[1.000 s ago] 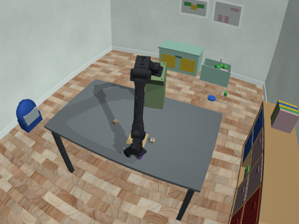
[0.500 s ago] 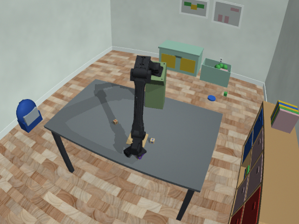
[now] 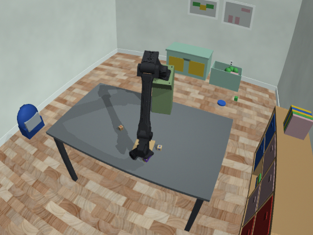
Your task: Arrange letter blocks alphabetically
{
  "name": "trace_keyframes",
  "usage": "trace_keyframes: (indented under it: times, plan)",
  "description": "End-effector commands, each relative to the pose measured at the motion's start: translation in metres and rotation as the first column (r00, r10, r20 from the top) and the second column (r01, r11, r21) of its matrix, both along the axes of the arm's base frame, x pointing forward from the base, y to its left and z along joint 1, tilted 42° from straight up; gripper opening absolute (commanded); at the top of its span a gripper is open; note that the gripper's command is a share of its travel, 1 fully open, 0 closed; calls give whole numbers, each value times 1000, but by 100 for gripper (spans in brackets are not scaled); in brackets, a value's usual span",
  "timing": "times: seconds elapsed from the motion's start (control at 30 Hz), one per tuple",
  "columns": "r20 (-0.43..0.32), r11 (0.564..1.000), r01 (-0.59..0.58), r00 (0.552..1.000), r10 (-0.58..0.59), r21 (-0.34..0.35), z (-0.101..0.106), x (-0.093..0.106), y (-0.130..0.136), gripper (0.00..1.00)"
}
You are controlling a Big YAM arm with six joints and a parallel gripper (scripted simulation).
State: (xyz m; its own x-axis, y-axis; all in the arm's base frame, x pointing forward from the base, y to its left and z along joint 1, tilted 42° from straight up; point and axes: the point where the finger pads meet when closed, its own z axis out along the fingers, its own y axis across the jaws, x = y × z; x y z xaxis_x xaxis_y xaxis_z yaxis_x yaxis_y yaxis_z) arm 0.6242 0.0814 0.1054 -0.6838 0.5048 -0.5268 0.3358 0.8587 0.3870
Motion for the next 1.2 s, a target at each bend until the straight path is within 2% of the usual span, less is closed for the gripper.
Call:
trace_keyframes:
  times: [0.0,0.23,0.3,0.33,0.37,0.5,0.53,0.73,0.87,1.0,1.07,1.17]
  plan:
    - [49,1000,0,999,0,10,47,-13,3,26]
    - [49,1000,0,999,0,10,66,-31,0,26]
    - [49,1000,0,999,0,10,67,-32,0,26]
    - [9,1000,0,1000,0,5,44,-31,0,26]
    - [8,1000,0,1000,0,4,42,-30,0,26]
    - [16,1000,0,1000,0,5,45,-30,0,26]
    - [44,1000,0,999,0,9,60,-25,1,26]
    - [60,999,-30,998,31,-18,59,-28,0,26]
    - [81,991,-100,991,107,-88,62,-34,-2,26]
    - [74,947,-232,965,253,-223,50,-44,-5,26]
    - [74,947,-232,965,253,-223,50,-44,-5,26]
    - [45,863,-356,917,397,-358,36,-55,-8,26]
